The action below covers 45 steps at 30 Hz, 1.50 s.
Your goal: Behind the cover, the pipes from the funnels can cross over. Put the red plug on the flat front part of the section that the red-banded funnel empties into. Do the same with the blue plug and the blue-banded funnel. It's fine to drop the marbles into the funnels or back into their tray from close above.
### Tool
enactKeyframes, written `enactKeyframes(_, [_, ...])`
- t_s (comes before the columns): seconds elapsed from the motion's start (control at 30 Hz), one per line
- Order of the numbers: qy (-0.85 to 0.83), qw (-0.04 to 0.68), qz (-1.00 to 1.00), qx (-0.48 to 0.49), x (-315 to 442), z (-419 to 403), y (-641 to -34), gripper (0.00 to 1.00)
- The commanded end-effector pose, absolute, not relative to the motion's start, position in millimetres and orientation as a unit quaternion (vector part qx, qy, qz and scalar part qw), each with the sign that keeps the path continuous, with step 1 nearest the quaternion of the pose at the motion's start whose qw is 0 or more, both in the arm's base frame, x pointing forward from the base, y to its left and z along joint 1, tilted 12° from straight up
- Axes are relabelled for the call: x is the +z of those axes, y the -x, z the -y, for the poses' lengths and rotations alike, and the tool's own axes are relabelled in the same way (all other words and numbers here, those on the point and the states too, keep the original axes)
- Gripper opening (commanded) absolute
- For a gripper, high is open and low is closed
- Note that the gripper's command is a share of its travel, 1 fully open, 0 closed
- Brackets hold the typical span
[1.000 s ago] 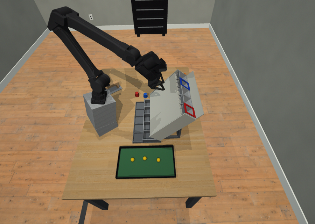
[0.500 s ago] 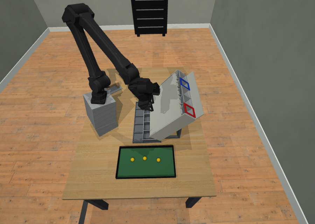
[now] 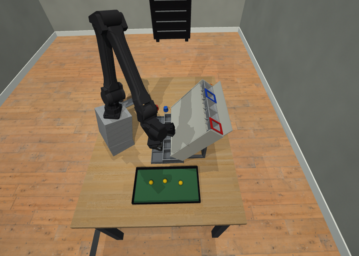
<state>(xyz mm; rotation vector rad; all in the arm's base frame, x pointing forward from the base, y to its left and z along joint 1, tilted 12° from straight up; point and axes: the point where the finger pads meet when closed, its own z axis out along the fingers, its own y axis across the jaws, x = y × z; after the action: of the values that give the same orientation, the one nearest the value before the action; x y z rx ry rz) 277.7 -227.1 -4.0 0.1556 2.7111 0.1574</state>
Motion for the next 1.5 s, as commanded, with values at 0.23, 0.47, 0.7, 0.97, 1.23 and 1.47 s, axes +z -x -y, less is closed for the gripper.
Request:
enactKeyframes(0.23, [-0.024,0.173,-0.984,0.040,-51.9,282.0,-263.6,0.56])
enactKeyframes(0.47, [-0.023,0.133,-0.990,0.042,-90.8,304.2,-243.4,0.56])
enactKeyframes(0.7, [-0.022,0.106,-0.993,0.045,-117.2,318.9,-229.5,0.56])
enactKeyframes(0.97, [-0.022,0.095,-0.994,0.045,-129.3,326.2,-223.4,0.56])
enactKeyframes(1.23, [-0.016,0.093,-0.995,0.043,-127.1,325.8,-224.1,0.56])
enactKeyframes(1.47, [-0.020,0.092,-0.995,0.045,-127.8,324.4,-223.2,0.56])
